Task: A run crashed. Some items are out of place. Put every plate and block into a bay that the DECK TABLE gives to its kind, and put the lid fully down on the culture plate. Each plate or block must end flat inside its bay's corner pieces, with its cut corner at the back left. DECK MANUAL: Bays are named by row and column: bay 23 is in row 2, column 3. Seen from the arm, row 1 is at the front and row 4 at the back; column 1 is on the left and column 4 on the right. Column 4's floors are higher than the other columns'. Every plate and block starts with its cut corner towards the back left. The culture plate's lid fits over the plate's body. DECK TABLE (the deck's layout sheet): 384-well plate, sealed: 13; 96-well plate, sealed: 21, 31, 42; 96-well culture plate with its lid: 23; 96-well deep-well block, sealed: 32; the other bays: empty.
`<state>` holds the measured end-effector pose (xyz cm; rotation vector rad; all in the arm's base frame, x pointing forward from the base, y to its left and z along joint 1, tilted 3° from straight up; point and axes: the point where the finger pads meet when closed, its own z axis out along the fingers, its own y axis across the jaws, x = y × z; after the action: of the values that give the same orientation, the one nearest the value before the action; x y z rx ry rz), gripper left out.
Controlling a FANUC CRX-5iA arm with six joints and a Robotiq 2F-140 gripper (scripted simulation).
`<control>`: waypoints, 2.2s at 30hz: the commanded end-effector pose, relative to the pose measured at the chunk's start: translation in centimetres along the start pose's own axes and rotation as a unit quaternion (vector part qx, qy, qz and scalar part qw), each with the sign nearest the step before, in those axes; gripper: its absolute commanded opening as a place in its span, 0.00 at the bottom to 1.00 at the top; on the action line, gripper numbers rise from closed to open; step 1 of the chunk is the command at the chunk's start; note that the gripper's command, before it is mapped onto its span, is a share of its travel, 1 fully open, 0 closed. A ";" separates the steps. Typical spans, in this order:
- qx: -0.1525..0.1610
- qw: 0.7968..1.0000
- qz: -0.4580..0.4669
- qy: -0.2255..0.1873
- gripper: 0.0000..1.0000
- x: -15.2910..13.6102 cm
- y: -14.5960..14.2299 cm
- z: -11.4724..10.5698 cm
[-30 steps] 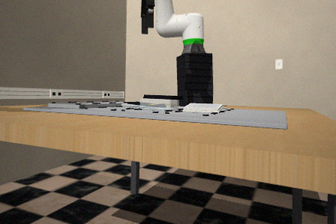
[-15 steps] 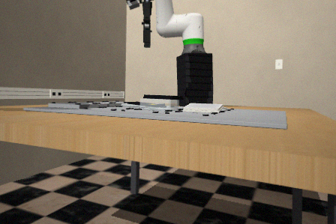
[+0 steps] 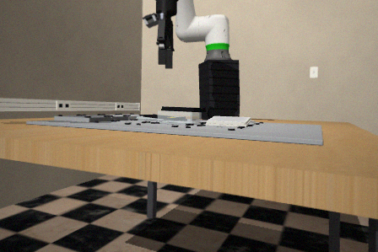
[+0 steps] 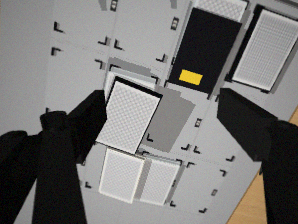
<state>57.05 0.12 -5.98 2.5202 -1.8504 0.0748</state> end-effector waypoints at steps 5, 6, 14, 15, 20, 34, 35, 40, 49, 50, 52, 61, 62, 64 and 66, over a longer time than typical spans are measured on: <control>0.003 0.998 0.069 0.002 0.70 -0.1 0.5 3.6; 0.003 0.998 0.069 0.002 0.70 -0.1 0.6 3.7; 0.004 0.992 0.126 0.002 0.70 -0.3 1.2 6.1; 0.004 0.990 0.142 0.002 0.70 -0.3 1.3 6.5; 0.004 0.989 0.149 0.002 0.70 -0.4 1.6 7.7; 0.004 0.989 0.149 0.002 0.70 -0.4 1.6 7.7; 0.004 0.989 0.149 0.002 0.70 -0.4 1.6 7.7; 0.004 0.989 0.149 0.002 1.00 0.3 3.5 7.7; 0.004 0.989 0.149 0.002 1.00 1.3 6.1 7.8; 0.004 0.989 0.149 0.002 1.00 1.4 6.5 7.8; 0.004 0.989 0.149 0.002 1.00 1.7 7.3 7.8; 0.004 0.989 0.149 0.002 1.00 2.9 10.7 7.9; 0.004 0.989 0.149 0.002 1.00 3.0 11.0 7.9; 0.004 0.989 0.149 0.002 1.00 3.2 11.4 7.9; 0.004 0.989 0.149 0.002 1.00 3.3 11.8 7.9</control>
<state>47.36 -6.54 -14.03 2.2229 -2.2118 0.0872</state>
